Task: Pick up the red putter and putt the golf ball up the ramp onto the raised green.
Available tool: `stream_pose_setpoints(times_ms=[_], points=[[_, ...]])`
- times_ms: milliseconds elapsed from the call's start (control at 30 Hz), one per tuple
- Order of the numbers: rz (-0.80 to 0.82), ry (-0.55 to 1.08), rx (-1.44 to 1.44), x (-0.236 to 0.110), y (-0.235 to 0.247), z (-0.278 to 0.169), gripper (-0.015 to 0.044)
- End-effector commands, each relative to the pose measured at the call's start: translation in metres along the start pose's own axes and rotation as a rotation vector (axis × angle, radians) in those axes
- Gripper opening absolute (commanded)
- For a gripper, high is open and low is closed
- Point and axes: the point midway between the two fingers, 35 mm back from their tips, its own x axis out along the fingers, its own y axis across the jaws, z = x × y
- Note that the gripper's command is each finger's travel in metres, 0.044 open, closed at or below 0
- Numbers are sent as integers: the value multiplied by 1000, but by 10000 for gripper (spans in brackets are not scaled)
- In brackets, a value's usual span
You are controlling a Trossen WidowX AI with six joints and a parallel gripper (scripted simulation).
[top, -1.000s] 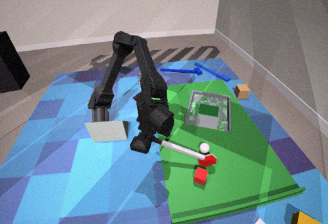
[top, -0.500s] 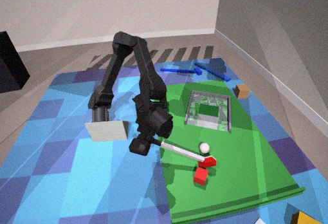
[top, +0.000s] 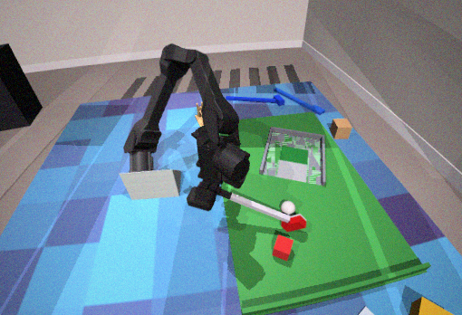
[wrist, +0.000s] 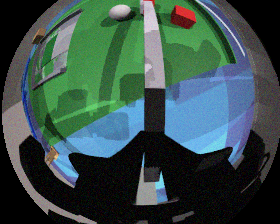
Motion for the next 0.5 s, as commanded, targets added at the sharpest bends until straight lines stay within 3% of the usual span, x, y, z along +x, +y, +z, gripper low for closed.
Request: stream_pose_setpoints(times_ms=[0,133,467], points=[[1,-10,-17,-2,47,2,0],[10,-5,-22,1,90,-5,0],[8,-6,-21,-22,91,-3,0]])
